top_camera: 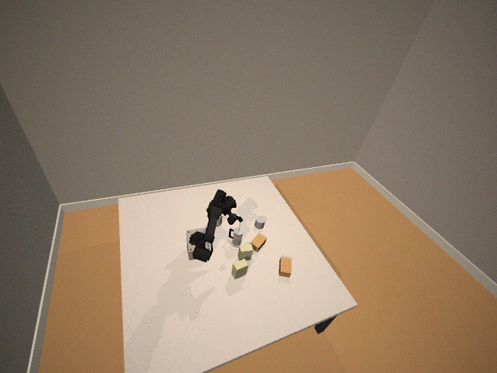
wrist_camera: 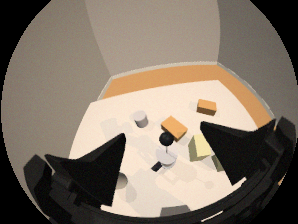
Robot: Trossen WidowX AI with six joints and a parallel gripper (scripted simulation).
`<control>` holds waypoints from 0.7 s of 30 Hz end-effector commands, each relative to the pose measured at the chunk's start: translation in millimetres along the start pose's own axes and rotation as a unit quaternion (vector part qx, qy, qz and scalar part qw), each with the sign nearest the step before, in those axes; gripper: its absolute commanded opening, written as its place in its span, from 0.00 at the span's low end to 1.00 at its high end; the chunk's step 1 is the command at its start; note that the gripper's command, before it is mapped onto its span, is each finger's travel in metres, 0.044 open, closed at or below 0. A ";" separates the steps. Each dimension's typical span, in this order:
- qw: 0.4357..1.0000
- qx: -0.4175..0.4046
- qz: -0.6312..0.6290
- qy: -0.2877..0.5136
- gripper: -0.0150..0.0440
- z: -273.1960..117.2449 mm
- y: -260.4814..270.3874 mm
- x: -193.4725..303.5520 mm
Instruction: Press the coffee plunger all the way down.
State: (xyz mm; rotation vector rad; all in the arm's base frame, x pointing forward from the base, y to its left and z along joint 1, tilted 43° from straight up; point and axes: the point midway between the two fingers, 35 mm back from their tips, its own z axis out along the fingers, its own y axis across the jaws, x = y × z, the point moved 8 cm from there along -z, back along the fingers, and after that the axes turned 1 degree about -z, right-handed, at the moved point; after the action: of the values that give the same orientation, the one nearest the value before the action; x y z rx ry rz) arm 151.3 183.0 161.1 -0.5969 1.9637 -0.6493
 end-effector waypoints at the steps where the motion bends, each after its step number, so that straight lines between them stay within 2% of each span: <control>1: 1.000 0.013 -0.016 0.002 1.00 14.5 -3.0 32.2; 4: 1.000 0.014 -0.016 0.001 1.00 19.4 -4.0 45.6; 21: 1.000 0.012 -0.015 0.004 1.00 36.4 -2.8 44.6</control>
State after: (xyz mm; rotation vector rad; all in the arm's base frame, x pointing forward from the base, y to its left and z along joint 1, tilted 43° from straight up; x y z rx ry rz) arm 160.2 147.0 124.1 -0.6000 1.9498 -0.6923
